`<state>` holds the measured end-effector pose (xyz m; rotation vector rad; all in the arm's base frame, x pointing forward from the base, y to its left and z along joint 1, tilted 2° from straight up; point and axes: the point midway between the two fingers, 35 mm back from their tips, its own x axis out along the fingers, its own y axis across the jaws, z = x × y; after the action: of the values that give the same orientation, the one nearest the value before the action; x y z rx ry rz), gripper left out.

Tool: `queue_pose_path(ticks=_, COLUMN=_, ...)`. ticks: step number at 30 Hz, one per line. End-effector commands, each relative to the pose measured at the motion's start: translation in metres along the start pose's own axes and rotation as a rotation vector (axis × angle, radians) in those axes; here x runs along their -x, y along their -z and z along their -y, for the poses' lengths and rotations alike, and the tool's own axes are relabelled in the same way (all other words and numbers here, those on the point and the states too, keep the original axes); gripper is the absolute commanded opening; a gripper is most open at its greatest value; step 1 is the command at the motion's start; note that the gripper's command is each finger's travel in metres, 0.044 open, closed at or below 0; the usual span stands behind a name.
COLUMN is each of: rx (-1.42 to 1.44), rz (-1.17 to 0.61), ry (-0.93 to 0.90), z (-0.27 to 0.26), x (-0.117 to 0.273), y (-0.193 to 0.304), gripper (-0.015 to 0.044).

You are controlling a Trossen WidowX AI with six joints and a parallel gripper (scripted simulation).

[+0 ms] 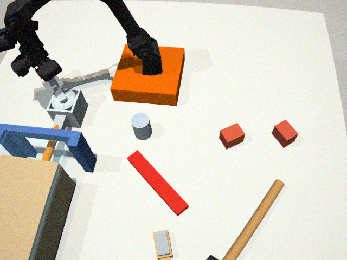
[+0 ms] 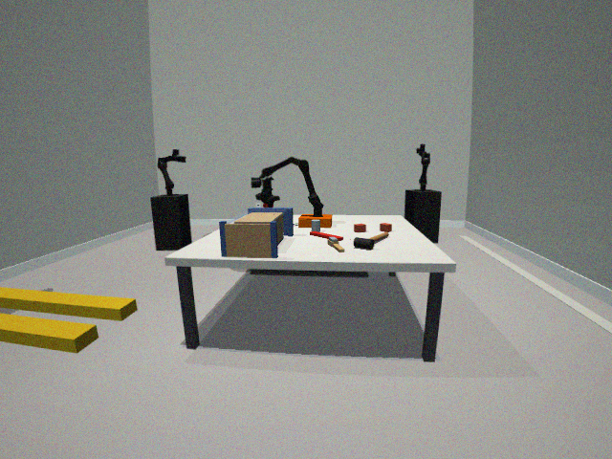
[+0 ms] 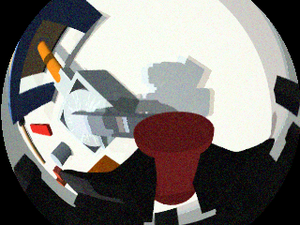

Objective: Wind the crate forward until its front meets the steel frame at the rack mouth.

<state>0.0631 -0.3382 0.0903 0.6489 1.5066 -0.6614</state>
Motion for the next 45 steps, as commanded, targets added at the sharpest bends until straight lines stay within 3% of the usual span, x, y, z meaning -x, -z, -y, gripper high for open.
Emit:
queue_pose_path(ticks=1, rx=0.001, rz=0.028, ry=0.002, z=0.0, x=0.002, y=-0.015, gripper=0.0)
queue_pose_path(ticks=45, rx=0.001, rz=0.034, ry=-0.001, z=-0.024, x=0.005, y=-0.075, gripper=0.0)
